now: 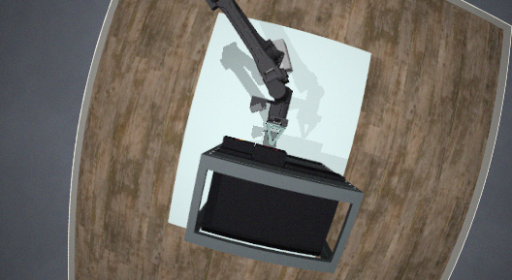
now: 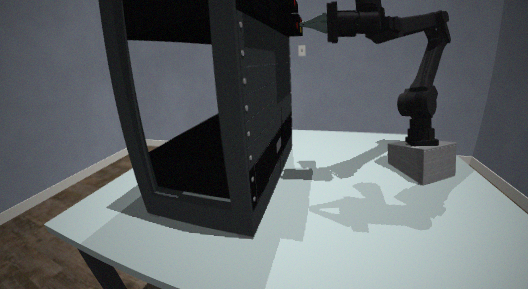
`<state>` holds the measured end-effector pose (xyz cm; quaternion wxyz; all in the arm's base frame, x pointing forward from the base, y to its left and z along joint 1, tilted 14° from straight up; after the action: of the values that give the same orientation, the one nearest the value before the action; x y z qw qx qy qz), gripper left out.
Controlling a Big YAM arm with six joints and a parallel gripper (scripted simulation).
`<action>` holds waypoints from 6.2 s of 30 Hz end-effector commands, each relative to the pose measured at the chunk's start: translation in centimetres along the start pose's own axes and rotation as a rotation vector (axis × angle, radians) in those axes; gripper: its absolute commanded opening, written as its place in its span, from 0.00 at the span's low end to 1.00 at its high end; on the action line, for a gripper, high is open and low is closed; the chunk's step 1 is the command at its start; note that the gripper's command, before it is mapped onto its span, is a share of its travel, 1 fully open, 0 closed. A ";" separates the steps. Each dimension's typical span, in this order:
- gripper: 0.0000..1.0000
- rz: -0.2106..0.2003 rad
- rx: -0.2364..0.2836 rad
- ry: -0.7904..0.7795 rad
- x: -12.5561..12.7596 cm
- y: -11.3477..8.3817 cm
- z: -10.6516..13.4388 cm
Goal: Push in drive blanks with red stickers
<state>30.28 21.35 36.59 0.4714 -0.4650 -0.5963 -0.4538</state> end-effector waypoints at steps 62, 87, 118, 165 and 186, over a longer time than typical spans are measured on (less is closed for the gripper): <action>0.00 -0.059 -0.020 0.059 3.7 6.1 -0.2; 0.00 -0.004 0.010 -0.004 0.4 -4.9 0.5; 0.00 -0.054 -0.020 0.069 8.7 0.4 0.0; 0.00 -0.024 -0.012 0.038 8.2 1.1 0.1; 0.00 -0.057 -0.020 0.065 9.1 3.3 -0.1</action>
<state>31.55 22.86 42.27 0.4722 -0.4621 -0.5977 -0.4541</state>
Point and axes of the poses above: the point where the finger pads meet when closed, its own y axis out along the fingers, its own x axis across the jaws, z = x × y, the point moved 2 cm from there along -y, back along the fingers, and after that the axes turned 5 degrees about y, right-handed, at the moved point
